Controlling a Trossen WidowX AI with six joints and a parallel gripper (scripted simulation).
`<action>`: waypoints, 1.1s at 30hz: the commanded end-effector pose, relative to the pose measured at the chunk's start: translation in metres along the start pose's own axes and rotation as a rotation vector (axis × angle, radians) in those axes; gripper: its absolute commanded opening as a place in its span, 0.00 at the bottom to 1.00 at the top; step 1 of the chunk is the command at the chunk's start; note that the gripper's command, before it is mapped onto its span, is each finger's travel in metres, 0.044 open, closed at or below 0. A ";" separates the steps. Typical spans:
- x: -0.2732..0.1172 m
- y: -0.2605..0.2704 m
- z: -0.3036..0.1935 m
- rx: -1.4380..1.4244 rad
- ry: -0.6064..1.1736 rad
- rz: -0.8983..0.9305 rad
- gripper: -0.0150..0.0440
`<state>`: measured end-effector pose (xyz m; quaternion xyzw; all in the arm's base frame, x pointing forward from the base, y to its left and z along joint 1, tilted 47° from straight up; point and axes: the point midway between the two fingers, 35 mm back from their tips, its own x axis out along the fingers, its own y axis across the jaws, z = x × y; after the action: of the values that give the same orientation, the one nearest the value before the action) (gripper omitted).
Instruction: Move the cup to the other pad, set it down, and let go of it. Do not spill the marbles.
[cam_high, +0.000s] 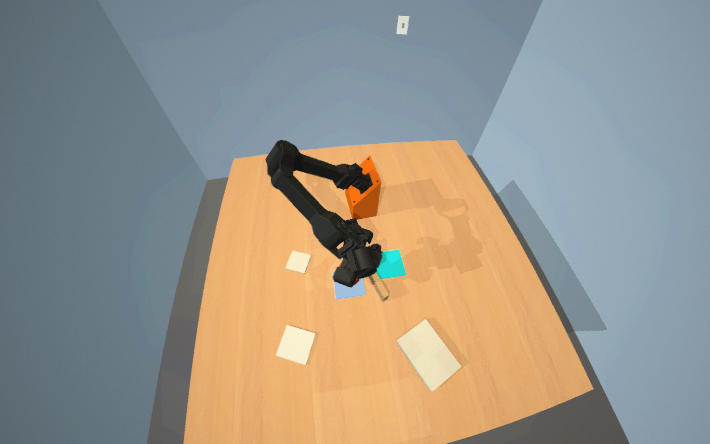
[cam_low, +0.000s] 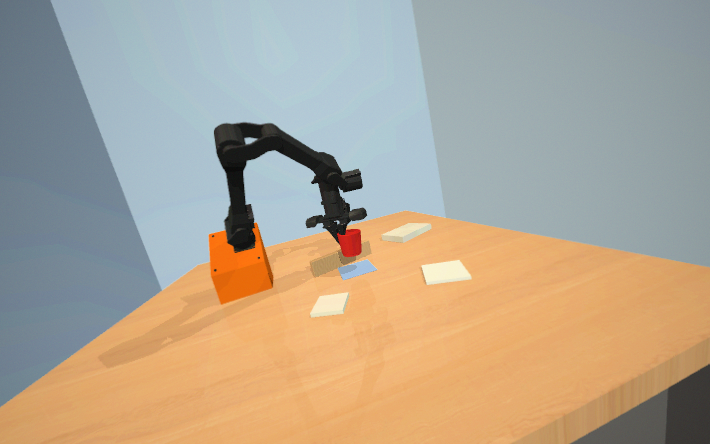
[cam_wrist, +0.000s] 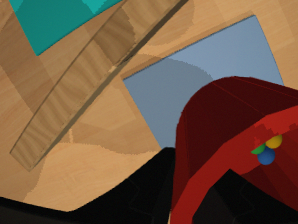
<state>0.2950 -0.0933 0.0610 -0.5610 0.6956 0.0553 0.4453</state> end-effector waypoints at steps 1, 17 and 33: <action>-0.015 -0.001 0.000 0.012 -0.002 -0.008 0.25; -0.026 0.003 0.003 0.001 0.000 -0.007 0.25; -0.026 0.014 0.013 0.005 0.000 -0.007 0.25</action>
<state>0.2925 -0.0662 0.0727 -0.5637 0.6917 0.0508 0.4486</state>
